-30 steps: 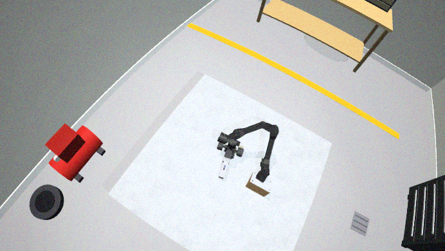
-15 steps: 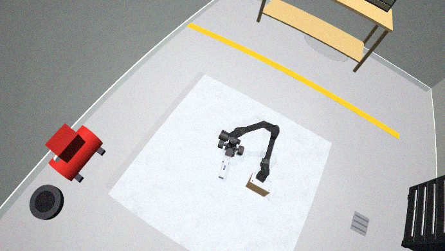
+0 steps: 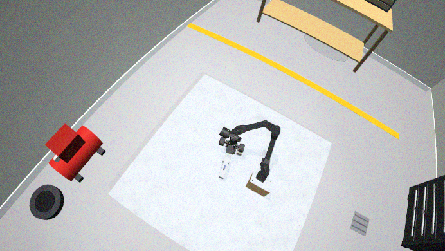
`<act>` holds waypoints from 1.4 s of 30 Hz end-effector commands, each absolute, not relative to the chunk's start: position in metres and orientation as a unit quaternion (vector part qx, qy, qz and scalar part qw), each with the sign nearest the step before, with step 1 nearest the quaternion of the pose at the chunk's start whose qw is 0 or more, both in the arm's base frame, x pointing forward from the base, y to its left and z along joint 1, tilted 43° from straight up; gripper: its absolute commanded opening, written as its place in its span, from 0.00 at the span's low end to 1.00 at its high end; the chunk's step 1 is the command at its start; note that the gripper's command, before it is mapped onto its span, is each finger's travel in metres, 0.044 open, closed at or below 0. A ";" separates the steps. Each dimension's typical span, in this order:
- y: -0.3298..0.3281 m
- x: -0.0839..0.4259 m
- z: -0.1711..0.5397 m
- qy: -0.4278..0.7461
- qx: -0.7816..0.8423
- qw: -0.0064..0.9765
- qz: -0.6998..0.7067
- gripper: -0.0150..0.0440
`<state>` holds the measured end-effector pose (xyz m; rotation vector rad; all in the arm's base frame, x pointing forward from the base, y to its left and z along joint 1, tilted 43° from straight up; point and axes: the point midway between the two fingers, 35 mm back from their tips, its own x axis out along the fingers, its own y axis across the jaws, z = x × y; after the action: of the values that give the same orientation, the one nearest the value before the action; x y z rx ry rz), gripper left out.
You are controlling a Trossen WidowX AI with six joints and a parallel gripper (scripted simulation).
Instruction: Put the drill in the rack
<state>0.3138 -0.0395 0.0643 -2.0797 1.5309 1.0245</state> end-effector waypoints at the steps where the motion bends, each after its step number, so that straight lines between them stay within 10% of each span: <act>1: -0.044 0.318 0.070 0.541 -0.738 0.180 0.361 0.25; 18: -0.038 0.314 0.062 0.541 -0.738 0.180 0.362 1.00; 42: -0.034 0.311 0.052 0.541 -0.738 0.180 0.362 1.00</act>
<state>0.3122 -0.0335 0.0537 -2.0873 1.5235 1.0254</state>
